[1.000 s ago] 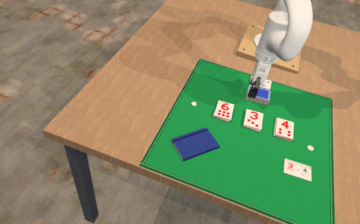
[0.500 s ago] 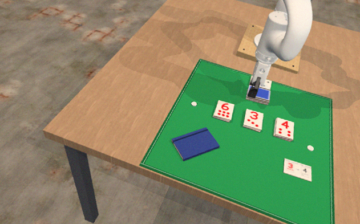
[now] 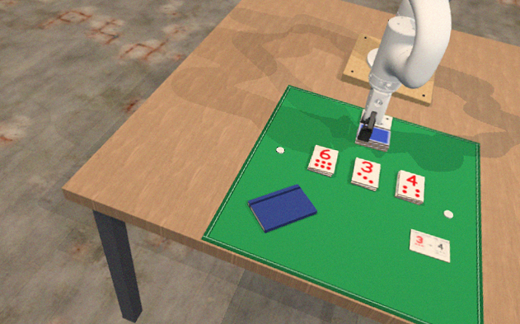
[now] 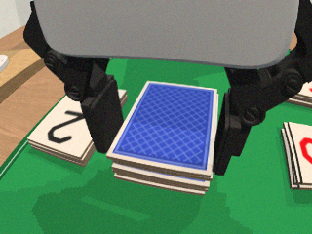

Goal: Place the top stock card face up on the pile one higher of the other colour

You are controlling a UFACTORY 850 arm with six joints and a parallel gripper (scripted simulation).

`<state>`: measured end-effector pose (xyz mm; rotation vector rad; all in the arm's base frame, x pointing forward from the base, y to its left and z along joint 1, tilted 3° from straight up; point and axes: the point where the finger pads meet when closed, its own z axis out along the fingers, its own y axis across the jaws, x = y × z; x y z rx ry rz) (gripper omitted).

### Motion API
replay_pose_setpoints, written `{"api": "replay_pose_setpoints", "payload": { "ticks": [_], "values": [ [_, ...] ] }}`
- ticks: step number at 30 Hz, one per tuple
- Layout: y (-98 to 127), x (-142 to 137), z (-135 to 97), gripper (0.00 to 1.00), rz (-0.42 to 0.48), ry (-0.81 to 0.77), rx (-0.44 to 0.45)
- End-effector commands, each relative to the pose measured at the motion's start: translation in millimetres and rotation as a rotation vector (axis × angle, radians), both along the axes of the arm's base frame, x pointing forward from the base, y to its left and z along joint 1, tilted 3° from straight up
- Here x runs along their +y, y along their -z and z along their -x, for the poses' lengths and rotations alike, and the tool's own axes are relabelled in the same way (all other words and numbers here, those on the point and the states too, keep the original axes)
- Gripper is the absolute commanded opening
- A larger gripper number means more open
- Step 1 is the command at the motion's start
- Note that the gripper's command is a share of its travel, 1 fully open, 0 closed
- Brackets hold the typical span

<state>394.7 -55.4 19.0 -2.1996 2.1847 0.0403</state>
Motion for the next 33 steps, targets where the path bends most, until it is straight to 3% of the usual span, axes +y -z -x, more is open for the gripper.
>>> {"api": "replay_pose_setpoints", "payload": {
  "ticks": [1,33],
  "values": [
    [-0.4,-0.2,-0.6,0.74,0.000,0.000,-0.001],
    [-0.4,-0.2,-0.6,0.72,0.000,0.000,-0.001]
  ]
}}
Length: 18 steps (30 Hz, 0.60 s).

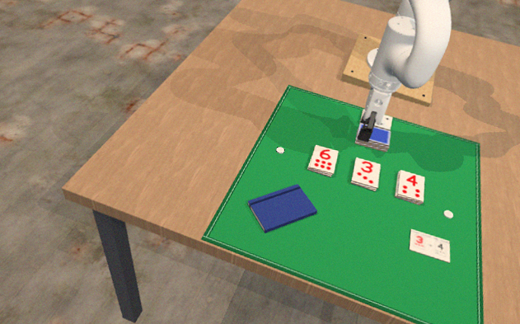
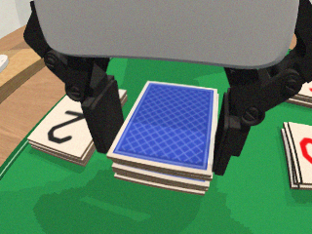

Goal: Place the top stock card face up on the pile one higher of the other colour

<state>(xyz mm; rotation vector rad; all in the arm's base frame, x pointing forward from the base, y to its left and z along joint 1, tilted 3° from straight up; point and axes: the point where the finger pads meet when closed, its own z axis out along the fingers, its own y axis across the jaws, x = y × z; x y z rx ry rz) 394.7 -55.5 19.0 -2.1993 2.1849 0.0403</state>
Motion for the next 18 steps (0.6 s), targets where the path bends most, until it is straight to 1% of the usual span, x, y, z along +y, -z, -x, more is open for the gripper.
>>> {"api": "replay_pose_setpoints", "payload": {
  "ticks": [1,11,12,18],
  "values": [
    [-0.4,-0.1,-0.7,0.72,0.000,0.000,-0.001],
    [-0.4,-0.1,-0.7,0.72,0.000,0.000,-0.001],
    [-0.4,-0.1,-0.7,0.67,0.000,0.000,-0.001],
    [-0.4,-0.1,-0.7,0.67,0.000,0.000,-0.001]
  ]
}}
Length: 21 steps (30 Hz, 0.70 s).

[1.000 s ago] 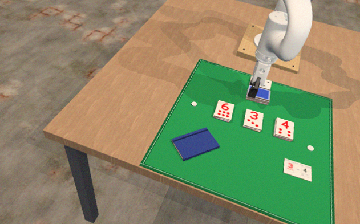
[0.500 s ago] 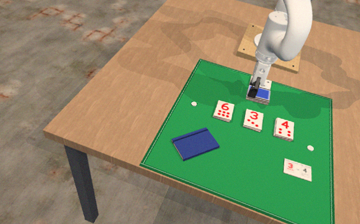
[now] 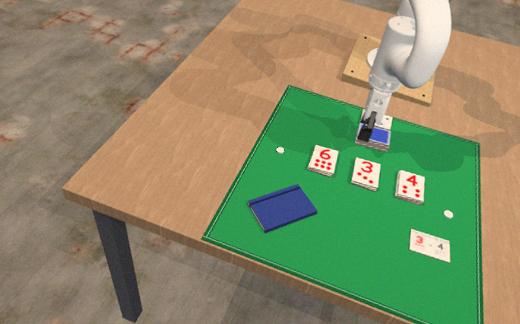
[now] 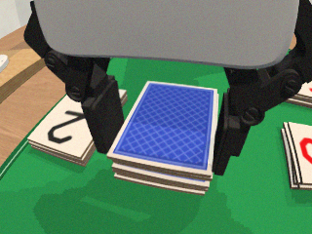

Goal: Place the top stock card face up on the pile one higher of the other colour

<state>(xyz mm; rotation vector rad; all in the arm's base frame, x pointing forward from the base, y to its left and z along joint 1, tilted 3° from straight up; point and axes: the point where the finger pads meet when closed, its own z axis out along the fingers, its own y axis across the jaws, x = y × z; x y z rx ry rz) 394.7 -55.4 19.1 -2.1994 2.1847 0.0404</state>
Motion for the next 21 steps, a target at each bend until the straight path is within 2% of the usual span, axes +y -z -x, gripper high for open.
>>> {"api": "replay_pose_setpoints", "payload": {
  "ticks": [1,3,21],
  "values": [
    [-0.3,-0.1,-0.7,0.67,0.000,0.000,-0.001],
    [-0.3,-0.1,-0.7,0.64,0.000,0.000,-0.001],
    [-0.9,-0.1,-0.7,0.64,0.000,0.000,-0.001]
  ]
}}
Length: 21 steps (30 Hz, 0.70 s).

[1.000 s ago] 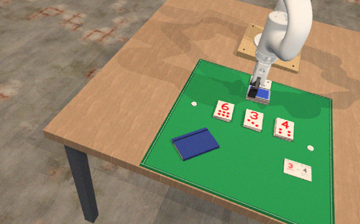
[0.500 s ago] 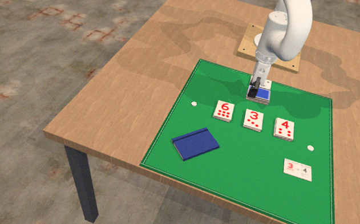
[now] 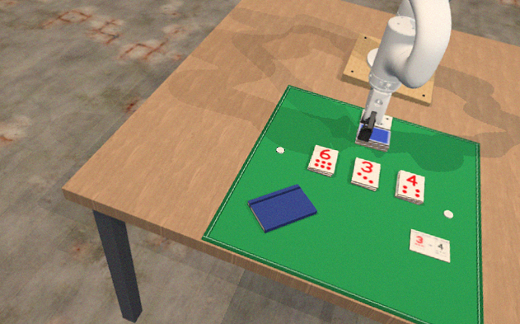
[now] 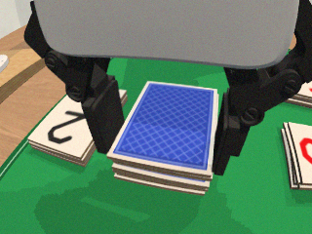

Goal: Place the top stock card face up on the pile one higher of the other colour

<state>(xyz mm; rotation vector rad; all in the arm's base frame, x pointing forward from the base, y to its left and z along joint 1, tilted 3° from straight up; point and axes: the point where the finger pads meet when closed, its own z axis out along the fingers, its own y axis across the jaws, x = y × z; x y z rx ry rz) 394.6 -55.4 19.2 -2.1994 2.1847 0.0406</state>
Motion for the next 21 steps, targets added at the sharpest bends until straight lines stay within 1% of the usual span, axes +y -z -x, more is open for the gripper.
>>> {"api": "replay_pose_setpoints", "payload": {
  "ticks": [1,11,21],
  "values": [
    [-1,0,-1,0.64,0.000,0.000,-0.001],
    [-5,0,-1,0.64,0.000,0.000,-0.001],
    [-16,-1,-1,0.64,0.000,0.000,-0.001]
  ]
}}
